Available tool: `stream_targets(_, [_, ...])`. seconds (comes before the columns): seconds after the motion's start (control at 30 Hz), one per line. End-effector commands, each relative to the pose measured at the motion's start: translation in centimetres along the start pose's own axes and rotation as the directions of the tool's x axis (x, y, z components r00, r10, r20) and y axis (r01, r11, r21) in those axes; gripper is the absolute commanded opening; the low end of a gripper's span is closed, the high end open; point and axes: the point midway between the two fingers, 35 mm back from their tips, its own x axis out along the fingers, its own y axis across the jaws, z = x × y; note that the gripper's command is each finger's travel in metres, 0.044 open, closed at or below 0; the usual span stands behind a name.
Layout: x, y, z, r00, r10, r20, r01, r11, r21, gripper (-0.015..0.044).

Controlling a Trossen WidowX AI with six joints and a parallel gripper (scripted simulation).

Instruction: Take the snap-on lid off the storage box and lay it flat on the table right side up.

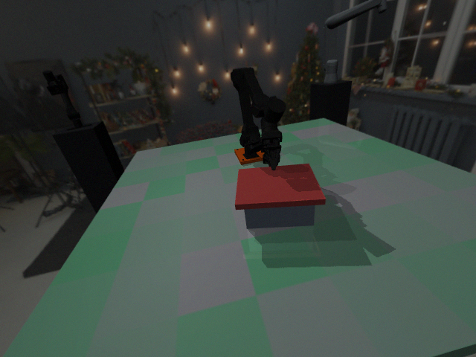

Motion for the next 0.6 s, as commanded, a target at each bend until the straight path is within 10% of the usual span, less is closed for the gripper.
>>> stream_targets(0.0, [-0.19,0.23,0.0,1.0,0.003,0.0,-0.003,1.0,0.001,0.0])
stream_targets(0.57, [-0.41,0.49,-0.01,1.0,0.003,0.0,-0.003,1.0,0.001,0.0])
